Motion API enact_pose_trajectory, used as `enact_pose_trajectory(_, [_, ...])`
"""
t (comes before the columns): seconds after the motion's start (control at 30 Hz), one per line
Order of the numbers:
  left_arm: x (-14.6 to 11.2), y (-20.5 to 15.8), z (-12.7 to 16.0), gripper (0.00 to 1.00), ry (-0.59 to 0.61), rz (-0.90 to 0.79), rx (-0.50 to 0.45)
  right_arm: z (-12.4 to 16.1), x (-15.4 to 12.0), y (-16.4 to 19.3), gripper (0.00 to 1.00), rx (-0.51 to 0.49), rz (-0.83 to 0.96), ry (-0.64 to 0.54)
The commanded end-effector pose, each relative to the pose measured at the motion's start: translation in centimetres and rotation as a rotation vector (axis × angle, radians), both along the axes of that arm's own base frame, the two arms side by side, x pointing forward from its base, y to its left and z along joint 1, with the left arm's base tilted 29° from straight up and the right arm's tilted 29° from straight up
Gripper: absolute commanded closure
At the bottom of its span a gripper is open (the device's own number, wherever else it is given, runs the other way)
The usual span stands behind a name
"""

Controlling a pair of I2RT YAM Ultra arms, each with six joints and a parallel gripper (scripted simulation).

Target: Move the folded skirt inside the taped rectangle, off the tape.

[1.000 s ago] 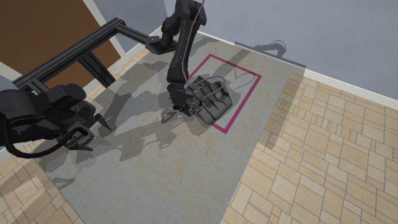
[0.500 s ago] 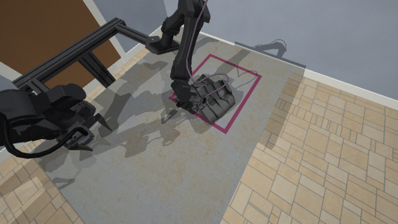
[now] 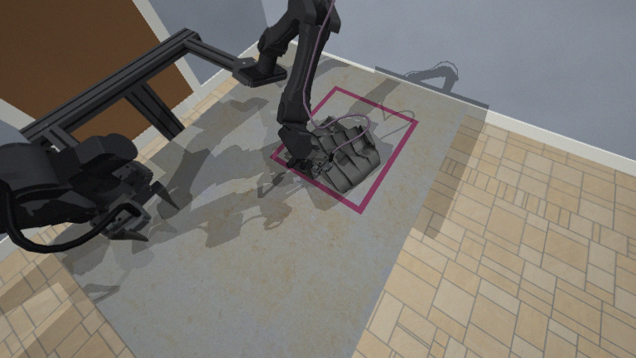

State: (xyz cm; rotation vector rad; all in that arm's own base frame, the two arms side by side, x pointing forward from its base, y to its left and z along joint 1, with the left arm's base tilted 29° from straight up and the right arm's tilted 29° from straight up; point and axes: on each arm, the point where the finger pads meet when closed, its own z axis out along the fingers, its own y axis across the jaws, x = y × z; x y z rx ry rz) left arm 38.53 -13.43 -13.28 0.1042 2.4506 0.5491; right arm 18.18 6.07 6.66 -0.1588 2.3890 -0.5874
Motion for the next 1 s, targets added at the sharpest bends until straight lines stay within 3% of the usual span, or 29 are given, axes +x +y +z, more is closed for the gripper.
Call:
enact_pose_trajectory(0.0, [0.2,-0.2,0.5,0.70,-0.008,-0.012,0.005,1.2,0.5,0.9,0.10,0.004,0.012,-0.031])
enact_pose_trajectory(0.1, [0.2,-0.2,0.5,0.70,-0.008,-0.012,0.005,1.2,0.5,0.9,0.10,0.004,0.012,-0.031])
enact_pose_trajectory(0.13, [-0.7,-0.5,1.5,0.70,-0.004,-0.011,0.014,1.2,0.5,0.9,0.10,0.004,0.012,-0.031])
enact_pose_trajectory(0.2, [0.3,-2.5,3.7,0.70,-0.036,-0.014,-0.011,1.2,0.5,0.9,0.10,0.004,0.012,-0.031])
enact_pose_trajectory(0.27, [0.3,-2.5,3.7,0.70,-0.036,-0.014,-0.011,1.2,0.5,0.9,0.10,0.004,0.012,-0.031])
enact_pose_trajectory(0.63, [-2.1,-7.6,11.1,0.70,-0.034,-0.015,-0.016,1.2,0.5,0.9,0.10,0.004,0.012,-0.031])
enact_pose_trajectory(0.73, [-2.4,-7.2,9.8,0.70,-0.010,-0.012,0.008,1.2,0.5,0.9,0.10,0.004,0.012,-0.031])
enact_pose_trajectory(0.97, [-2.5,-6.7,9.9,0.70,-0.007,-0.012,0.002,1.2,0.5,0.9,0.10,0.004,0.012,-0.031])
